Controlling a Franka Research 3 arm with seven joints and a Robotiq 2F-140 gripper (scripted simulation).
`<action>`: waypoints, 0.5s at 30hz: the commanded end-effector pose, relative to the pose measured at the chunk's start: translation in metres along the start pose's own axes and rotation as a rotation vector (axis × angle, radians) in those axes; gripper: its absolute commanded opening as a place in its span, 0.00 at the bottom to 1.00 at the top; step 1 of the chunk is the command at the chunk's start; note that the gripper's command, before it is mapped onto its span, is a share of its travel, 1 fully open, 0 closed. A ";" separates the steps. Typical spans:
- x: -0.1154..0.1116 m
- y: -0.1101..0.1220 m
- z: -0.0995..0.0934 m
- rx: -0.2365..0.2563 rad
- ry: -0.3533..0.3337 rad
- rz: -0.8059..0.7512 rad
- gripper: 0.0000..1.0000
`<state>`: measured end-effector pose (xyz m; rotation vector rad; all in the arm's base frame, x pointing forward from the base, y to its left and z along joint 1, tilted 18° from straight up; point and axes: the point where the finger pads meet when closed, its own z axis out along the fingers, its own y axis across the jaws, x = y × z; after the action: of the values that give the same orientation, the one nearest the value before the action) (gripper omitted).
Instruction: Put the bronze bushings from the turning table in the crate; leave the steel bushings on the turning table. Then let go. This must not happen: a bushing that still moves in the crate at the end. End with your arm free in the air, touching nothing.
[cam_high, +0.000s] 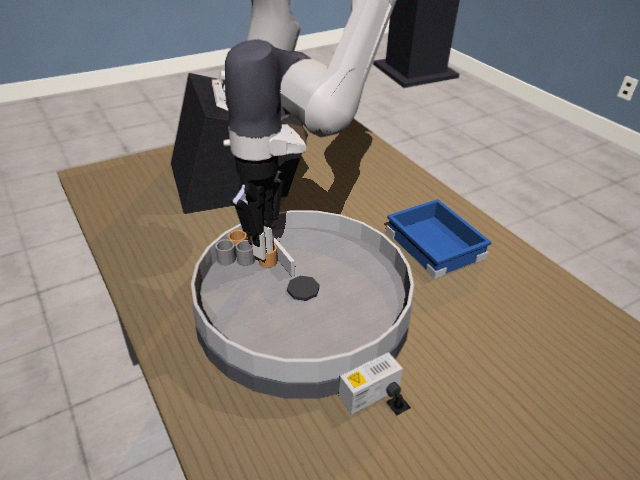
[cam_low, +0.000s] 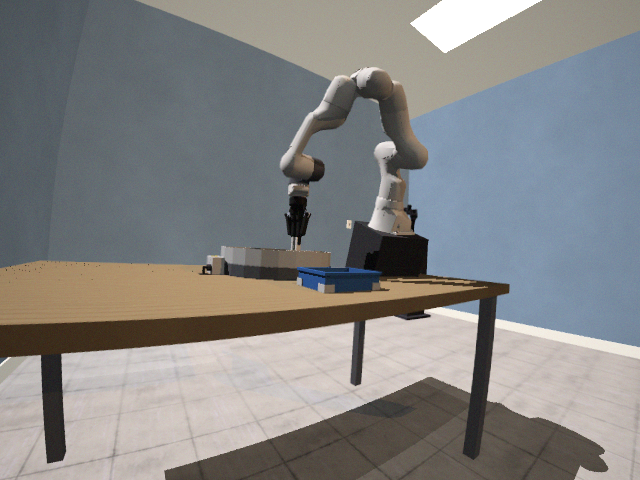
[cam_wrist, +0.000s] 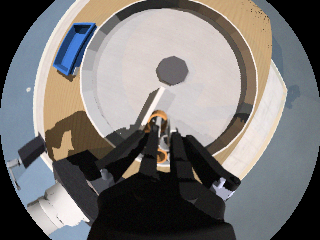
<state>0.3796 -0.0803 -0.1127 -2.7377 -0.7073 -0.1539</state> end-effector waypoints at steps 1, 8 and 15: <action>0.000 0.001 0.000 -0.002 0.000 -0.004 0.10; 0.000 0.001 0.000 -0.002 0.000 -0.004 0.10; 0.000 0.001 0.000 -0.002 0.000 -0.004 0.00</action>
<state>0.3800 -0.0810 -0.1126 -2.7393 -0.7083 -0.1548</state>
